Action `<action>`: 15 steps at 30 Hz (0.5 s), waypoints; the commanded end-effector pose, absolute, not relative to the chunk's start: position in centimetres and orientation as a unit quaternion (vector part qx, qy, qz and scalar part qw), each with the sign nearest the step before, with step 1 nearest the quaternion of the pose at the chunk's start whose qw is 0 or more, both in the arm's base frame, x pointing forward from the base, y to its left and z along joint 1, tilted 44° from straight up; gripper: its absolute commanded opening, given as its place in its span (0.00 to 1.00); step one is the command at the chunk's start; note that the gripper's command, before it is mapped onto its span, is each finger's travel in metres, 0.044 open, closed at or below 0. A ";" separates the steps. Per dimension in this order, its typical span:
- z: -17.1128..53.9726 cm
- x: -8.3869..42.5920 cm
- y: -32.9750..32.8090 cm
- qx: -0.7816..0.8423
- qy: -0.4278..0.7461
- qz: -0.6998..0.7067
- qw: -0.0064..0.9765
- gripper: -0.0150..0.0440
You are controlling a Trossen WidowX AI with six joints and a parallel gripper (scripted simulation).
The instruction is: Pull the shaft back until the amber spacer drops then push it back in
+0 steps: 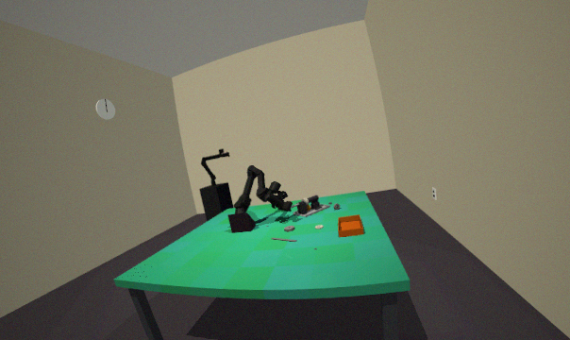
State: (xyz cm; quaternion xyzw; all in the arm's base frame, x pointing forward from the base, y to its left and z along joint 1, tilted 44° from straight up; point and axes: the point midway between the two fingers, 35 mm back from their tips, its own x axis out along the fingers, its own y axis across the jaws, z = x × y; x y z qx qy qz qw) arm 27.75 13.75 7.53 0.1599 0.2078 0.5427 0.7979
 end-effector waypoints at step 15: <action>7.9 28.3 14.0 0.159 0.205 0.543 0.799 0.25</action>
